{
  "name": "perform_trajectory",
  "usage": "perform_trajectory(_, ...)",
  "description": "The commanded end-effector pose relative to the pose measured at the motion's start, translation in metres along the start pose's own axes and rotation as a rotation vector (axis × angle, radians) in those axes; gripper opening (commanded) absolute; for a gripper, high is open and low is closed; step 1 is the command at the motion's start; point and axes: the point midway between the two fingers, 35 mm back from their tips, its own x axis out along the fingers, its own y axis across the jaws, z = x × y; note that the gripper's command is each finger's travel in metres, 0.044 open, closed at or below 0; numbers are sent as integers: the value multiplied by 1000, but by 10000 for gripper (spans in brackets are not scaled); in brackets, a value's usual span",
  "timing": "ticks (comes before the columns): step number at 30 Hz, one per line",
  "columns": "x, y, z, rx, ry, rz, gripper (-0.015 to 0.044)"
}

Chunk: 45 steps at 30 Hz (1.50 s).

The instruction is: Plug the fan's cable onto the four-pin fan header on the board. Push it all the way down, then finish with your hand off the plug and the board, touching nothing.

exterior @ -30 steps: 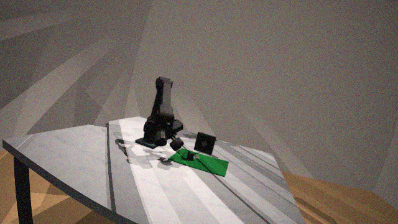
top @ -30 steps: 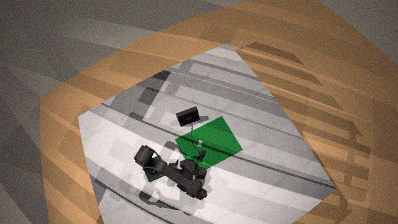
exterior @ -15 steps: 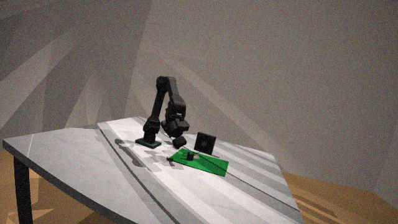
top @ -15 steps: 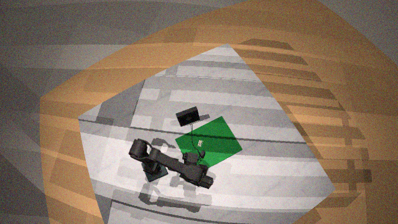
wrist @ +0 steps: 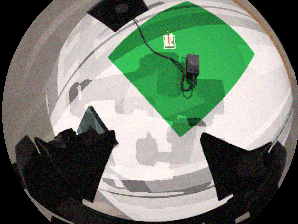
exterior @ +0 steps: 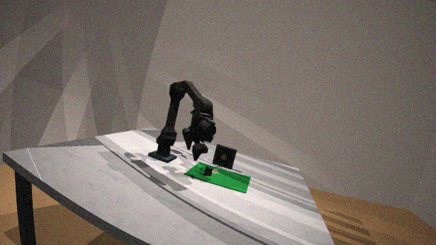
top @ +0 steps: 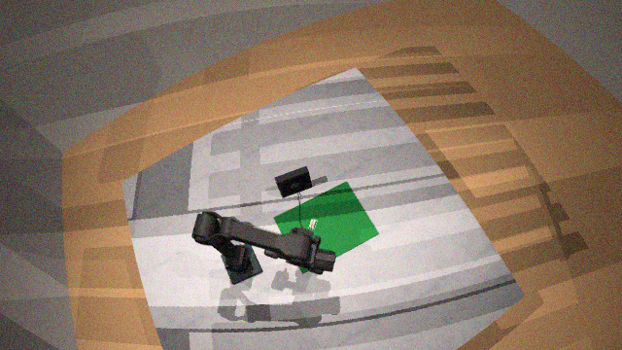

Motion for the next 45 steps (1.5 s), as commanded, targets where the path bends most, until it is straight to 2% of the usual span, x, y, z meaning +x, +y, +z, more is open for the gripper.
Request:
perform_trajectory(1, -13, -5, 5, 43, 68, -96, 440)
perform_trajectory(10, -35, -8, 14, 128, 151, -266, 440)
perform_trajectory(17, -28, -7, 14, 102, 139, -216, 440)
perform_trajectory(25, -58, -9, 107, 30, 157, -257, 440)
perform_trajectory(32, -60, -8, 116, 24, 158, -261, 440)
perform_trajectory(36, -42, -15, 115, 24, 158, -261, 440)
perform_trajectory(42, 27, -32, 102, 24, 158, -261, 440)
perform_trajectory(45, 36, -33, 100, 24, 158, -261, 440)
